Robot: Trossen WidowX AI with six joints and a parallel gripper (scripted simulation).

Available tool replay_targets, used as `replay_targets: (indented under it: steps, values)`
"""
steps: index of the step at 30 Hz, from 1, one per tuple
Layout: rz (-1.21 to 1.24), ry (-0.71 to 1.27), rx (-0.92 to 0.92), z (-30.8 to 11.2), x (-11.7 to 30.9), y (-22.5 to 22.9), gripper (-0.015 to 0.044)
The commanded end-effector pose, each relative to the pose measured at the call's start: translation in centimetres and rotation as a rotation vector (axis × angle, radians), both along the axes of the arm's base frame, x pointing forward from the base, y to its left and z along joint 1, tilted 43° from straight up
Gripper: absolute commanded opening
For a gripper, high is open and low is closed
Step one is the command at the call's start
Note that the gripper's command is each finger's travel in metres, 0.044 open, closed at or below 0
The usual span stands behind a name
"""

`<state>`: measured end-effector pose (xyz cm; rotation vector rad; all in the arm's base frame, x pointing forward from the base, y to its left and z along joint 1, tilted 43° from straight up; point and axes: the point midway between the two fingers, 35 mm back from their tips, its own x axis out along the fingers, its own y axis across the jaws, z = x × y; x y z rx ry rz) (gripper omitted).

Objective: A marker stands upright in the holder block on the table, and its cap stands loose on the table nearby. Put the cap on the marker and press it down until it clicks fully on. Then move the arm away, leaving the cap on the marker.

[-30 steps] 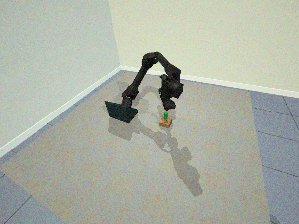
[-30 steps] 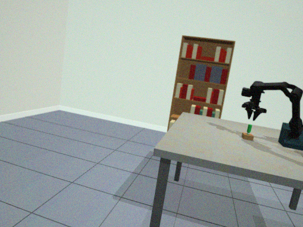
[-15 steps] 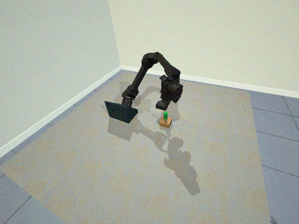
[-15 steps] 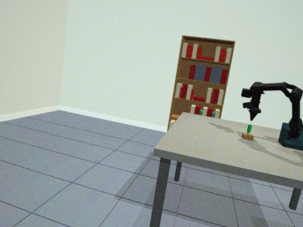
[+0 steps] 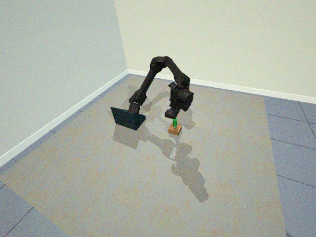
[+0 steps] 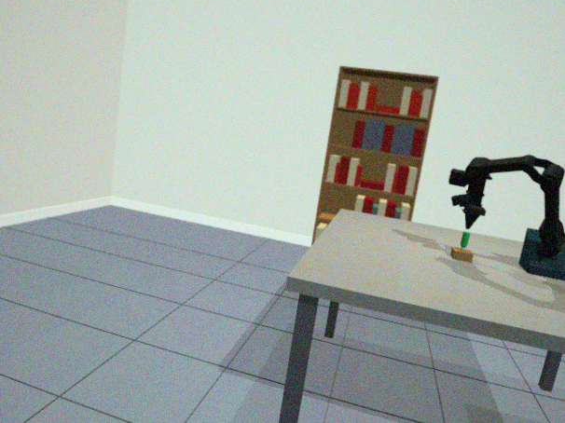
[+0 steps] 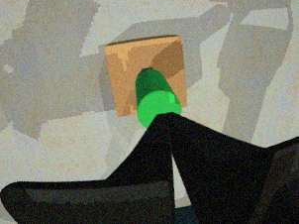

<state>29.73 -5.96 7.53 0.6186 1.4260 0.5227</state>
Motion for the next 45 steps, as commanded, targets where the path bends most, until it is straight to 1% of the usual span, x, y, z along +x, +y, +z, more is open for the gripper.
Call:
replay_targets:
  steps: [1, 12, 21, 23, 28, 30, 34, 45]
  values:
    - [-0.002, 0.001, 0.006, -0.4, 0.0, 0.5, 0.0]
    - [-0.002, 0.001, 0.007, -1.6, 0.2, 1.7, 0.0]
    - [-0.004, -0.006, -0.001, -1.3, 0.3, 1.1, 0.0]
    - [-0.005, -0.005, -0.004, -0.1, 0.4, -0.1, 0.0]
    - [-0.005, -0.002, -0.004, 4.5, -0.3, -4.3, 0.0]
    - [-0.005, -0.002, -0.003, 5.1, -0.5, -4.8, 0.0]
    - [-0.005, -0.002, -0.003, 5.1, -0.5, -4.8, 0.0]
    - [-0.005, -0.002, -0.003, 5.1, -0.5, -4.8, 0.0289]
